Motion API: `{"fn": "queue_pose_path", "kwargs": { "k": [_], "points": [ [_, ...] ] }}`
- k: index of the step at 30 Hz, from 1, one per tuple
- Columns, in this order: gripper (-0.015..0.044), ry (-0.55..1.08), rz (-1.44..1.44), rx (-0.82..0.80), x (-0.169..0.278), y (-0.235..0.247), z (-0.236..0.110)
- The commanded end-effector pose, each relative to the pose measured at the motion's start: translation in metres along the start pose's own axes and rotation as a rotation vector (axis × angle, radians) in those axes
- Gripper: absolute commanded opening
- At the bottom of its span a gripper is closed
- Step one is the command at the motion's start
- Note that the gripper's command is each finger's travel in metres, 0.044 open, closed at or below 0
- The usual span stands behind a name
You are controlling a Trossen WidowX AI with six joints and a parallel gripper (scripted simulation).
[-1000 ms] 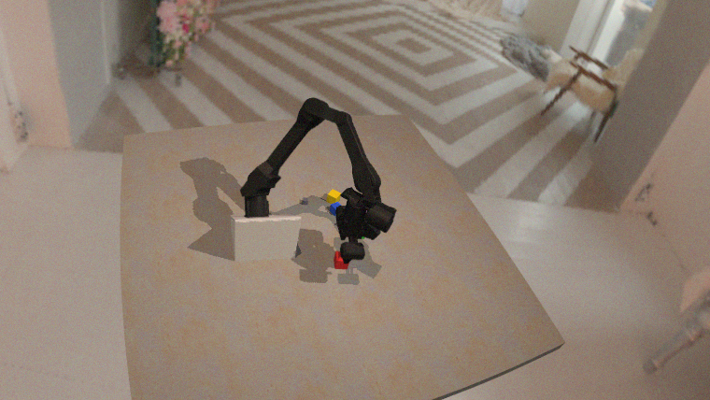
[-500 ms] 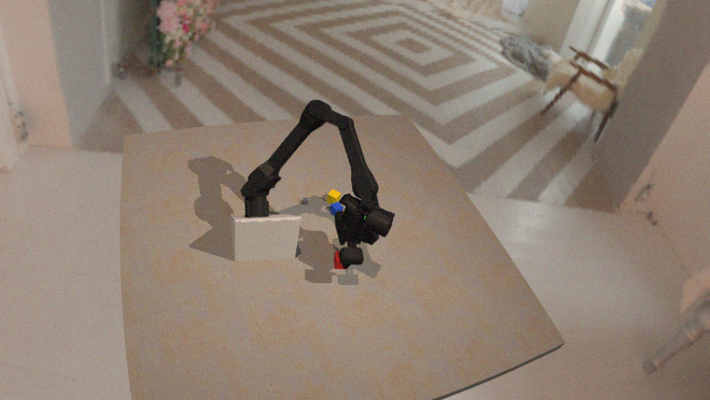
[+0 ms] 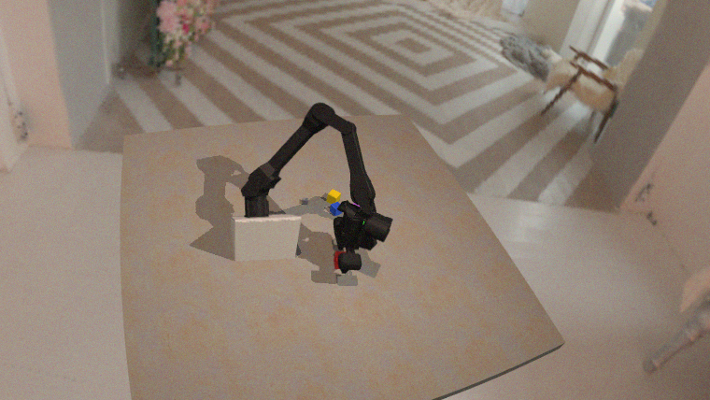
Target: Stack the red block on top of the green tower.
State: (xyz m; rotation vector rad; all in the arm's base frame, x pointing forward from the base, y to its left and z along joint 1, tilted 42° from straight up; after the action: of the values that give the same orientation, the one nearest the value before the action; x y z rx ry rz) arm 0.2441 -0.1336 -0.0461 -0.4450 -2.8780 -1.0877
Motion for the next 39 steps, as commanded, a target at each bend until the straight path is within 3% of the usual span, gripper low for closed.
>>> {"fn": "queue_pose_path", "kwargs": {
  "k": [1, 17, 27, 34, 39],
  "points": [
    [0.044, 0.002, 0.007, -0.005, 0.002, 0.0, 0.007],
    [0.044, 0.002, 0.007, -0.006, 0.002, 0.0, 0.009],
    [0.0177, 0.002, 0.007, -0.006, 0.002, 0.0, 0.009],
    [0.0131, 0.002, 0.007, -0.006, 0.002, 0.0, 0.009],
    [0.0, 0.002, 0.007, -0.004, 0.002, 0.0, -0.006]
  ]
}}
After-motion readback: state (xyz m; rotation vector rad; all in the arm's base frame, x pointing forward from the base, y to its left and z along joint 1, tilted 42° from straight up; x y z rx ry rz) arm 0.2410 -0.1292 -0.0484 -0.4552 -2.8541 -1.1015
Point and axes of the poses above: the point midway between the two fingers, 35 mm back from their tips, its own z axis out along the fingers, its own y axis across the jaws, x = y × z, the point moved 9 cm from there along -z, back along the fingers, and after that the axes turned 5 degrees about z, right-handed, at the moved point
